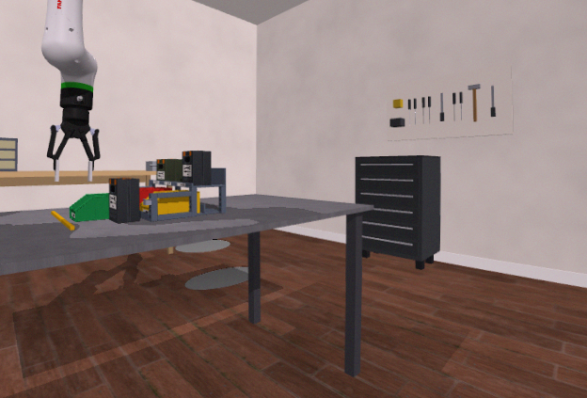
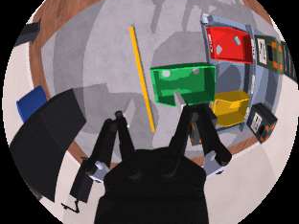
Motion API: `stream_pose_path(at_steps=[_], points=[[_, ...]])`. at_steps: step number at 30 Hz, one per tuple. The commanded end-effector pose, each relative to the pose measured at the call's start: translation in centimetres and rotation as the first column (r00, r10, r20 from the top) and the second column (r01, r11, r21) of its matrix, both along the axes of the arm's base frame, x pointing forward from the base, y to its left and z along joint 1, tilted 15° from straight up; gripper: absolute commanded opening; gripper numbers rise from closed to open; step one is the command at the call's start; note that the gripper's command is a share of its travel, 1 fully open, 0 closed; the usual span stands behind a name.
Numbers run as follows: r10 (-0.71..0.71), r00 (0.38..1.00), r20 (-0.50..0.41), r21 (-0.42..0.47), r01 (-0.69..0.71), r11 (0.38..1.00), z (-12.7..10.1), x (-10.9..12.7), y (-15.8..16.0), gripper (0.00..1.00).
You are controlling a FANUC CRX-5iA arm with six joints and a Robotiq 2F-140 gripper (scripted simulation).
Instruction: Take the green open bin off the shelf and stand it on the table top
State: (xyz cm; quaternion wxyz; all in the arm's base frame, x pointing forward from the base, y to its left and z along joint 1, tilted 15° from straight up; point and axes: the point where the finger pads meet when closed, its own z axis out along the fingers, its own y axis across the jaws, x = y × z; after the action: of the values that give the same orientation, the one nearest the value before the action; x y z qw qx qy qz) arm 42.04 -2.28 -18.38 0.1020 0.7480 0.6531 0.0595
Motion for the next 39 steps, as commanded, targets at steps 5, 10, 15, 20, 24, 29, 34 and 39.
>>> stream_pose_path(at_steps=[5,10,15,20,24,29,34,39], points=[[0.010,0.999,0.032,0.037,-0.012,0.999,-0.03,-0.02,-0.03,0.57],[0.010,0.999,0.032,0.037,-0.012,0.999,-0.03,-0.02,-0.03,0.57],[0.004,1.000,0.013,0.015,-0.004,1.000,-0.01,-0.01,-0.01,0.57],[0.010,0.999,0.032,0.037,-0.012,0.999,-0.03,-0.02,-0.03,0.57],[0.010,0.999,0.032,0.037,-0.012,0.999,-0.03,-0.02,-0.03,0.57],[0.010,0.999,0.032,0.037,-0.012,0.999,-0.03,-0.02,-0.03,0.57],[0.008,1.000,0.025,0.030,-0.009,1.000,-0.02,-0.02,-0.02,0.57],[0.010,0.999,0.032,0.037,-0.012,0.999,-0.03,-0.02,-0.03,0.57]])
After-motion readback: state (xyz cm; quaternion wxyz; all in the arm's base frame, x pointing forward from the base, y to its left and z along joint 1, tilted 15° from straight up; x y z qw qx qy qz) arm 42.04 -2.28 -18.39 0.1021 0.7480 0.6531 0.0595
